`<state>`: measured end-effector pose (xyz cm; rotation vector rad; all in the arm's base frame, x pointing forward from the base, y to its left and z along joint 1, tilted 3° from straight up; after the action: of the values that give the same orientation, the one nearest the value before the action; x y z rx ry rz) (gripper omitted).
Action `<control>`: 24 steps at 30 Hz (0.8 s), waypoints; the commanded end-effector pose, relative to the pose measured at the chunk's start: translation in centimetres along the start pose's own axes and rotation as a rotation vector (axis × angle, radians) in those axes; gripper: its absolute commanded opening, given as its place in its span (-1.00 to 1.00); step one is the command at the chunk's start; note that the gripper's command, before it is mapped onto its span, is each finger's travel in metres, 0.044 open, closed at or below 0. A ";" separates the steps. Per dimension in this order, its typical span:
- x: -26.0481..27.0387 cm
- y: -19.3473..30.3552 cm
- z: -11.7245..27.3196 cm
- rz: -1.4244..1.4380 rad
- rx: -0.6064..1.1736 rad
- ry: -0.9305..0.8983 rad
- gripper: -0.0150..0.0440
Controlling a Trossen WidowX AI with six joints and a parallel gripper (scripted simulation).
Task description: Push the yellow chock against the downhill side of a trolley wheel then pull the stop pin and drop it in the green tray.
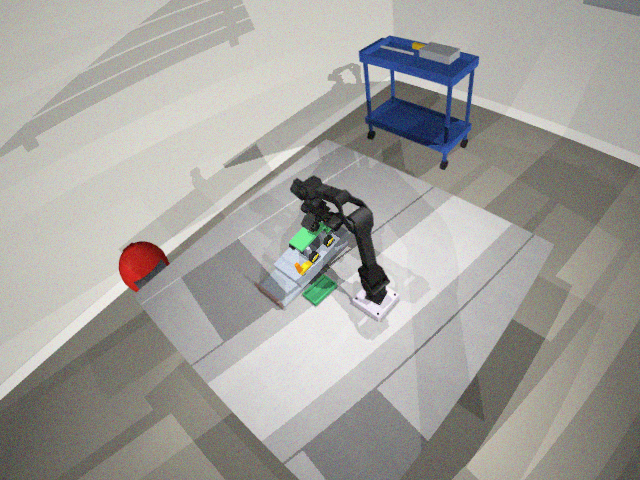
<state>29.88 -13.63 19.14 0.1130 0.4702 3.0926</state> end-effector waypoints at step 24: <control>0.2 0.0 1.0 0.005 0.003 -0.006 -0.49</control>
<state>29.74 -13.43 19.63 0.1335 0.4694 3.0990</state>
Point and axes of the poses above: the point midway between the two fingers, 35 mm back from their tips, its own z axis back along the fingers, its own x axis across the jaws, y = z × x, the point moved 7 cm from there along z, back along the fingers, and after that the axes turned 11 degrees about z, right-handed, at the moved point
